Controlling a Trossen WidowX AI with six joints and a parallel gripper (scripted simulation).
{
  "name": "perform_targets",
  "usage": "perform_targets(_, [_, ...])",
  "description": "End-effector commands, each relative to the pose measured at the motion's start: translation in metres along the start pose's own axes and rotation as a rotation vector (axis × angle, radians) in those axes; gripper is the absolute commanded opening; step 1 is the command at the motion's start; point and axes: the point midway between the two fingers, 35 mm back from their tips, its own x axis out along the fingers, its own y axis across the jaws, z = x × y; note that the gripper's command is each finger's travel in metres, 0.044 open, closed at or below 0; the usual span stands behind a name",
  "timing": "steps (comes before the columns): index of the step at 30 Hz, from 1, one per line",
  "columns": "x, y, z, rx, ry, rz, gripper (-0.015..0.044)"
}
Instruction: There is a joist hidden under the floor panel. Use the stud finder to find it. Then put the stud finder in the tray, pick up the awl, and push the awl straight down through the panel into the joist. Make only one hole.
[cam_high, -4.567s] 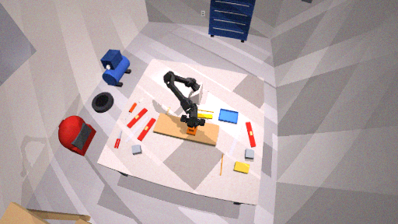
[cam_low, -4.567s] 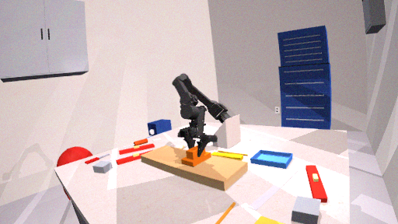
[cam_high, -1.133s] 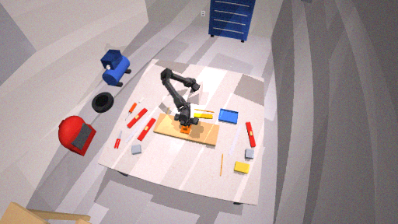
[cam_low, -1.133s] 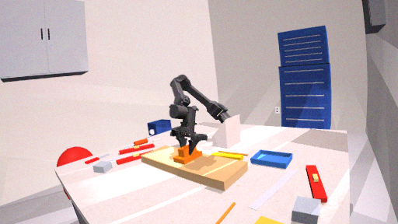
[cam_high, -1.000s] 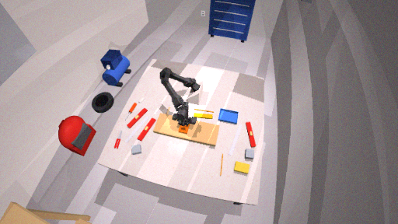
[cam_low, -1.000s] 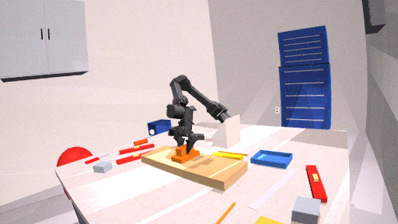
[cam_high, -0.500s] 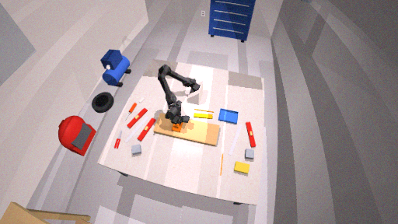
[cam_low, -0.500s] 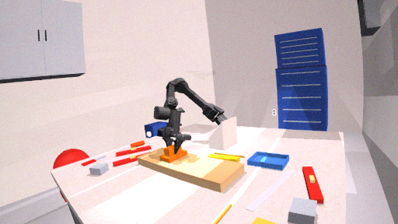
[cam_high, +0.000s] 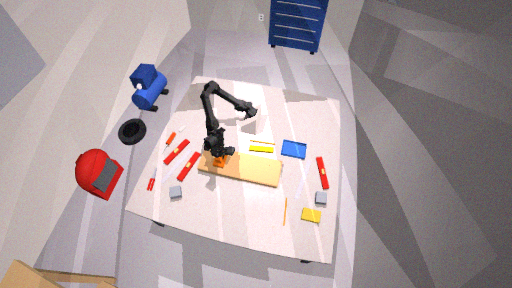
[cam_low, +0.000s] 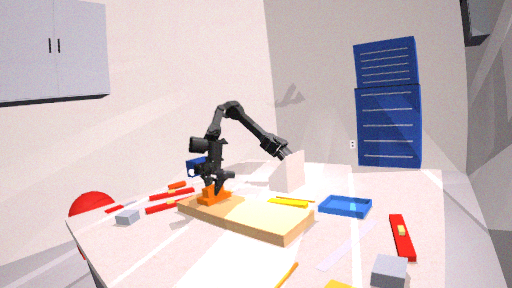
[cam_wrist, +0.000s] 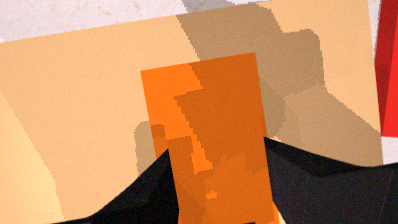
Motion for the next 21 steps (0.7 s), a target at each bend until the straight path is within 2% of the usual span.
perform_targets(1, [0.000,-0.024,0.000,0.008,0.003,-0.011,0.0000])
perform_targets(13, [-0.001,-0.070,0.000,0.008,0.002,-0.014,0.0000])
perform_targets(21, [-0.001,-0.066,0.000,0.007,0.000,-0.009,0.0000])
